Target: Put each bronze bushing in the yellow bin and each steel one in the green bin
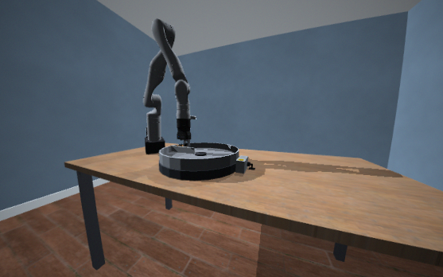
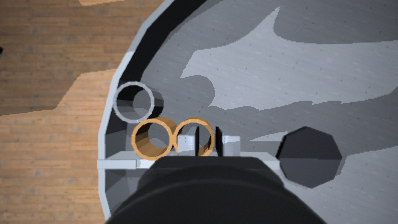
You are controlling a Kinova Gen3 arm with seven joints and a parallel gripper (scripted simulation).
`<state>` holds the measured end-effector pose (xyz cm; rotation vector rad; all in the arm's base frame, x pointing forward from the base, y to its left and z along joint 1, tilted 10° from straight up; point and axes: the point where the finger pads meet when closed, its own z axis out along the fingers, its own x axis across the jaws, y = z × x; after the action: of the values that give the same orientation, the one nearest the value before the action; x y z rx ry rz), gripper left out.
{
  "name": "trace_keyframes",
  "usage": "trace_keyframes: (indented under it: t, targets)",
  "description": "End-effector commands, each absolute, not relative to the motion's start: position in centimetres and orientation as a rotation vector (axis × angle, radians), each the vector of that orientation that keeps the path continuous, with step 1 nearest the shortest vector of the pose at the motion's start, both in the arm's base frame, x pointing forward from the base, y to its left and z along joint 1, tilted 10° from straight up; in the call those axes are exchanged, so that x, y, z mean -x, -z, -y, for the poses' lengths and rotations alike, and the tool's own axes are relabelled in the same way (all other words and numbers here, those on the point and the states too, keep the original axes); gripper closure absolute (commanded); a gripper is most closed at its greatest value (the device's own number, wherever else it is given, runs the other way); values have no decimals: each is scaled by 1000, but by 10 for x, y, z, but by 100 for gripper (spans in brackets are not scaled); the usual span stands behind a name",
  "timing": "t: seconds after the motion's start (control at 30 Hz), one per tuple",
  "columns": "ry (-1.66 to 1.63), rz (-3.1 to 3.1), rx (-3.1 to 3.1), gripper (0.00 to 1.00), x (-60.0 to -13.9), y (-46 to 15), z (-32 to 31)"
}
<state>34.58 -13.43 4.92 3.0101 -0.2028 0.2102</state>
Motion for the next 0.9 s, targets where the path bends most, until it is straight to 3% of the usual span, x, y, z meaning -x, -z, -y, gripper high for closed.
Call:
trace_keyframes:
  t: [0.0, 0.1, 0.13, 0.87]
  targets:
    - [-211, 201, -3010, 55, -346, -49, 134]
    - [-211, 201, -3010, 55, -346, -49, 134]
    - [-211, 202, -3010, 100, -346, -49, 134]
    - [-213, 201, -3010, 100, -347, -49, 134]
